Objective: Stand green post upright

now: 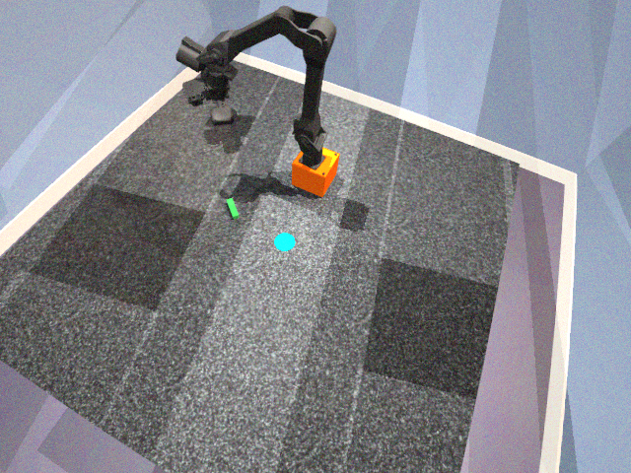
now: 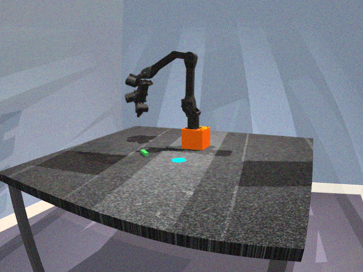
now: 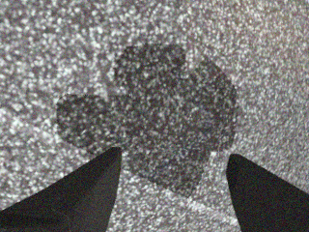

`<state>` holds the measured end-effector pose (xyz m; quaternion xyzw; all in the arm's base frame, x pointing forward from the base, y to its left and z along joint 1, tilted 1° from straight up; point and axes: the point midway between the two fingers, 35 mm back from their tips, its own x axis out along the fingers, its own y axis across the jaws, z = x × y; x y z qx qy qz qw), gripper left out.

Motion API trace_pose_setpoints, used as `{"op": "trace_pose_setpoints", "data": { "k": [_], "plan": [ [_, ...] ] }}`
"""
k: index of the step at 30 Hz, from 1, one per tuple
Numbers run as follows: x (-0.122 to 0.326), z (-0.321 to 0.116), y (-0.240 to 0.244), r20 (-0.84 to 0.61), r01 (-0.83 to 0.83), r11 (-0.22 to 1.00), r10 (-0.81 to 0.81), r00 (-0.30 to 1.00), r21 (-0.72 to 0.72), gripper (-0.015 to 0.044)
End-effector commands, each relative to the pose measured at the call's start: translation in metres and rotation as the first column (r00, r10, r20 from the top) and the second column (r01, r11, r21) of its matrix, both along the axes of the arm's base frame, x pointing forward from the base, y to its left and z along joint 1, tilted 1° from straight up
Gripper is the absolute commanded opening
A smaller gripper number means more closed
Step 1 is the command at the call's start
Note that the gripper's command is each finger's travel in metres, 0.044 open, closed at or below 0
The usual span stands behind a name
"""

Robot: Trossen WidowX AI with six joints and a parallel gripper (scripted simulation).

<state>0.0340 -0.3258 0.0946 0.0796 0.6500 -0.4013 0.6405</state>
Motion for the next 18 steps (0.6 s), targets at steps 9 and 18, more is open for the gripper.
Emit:
{"op": "trace_pose_setpoints", "data": {
  "k": [9,18],
  "plan": [
    [0.106,-0.014,0.048,-0.007,-0.556,0.809,0.568,0.823,0.188,0.0233],
    [0.164,-0.022,0.104,0.037,-0.823,0.484,0.856,0.516,0.298,0.0233]
  ]
}}
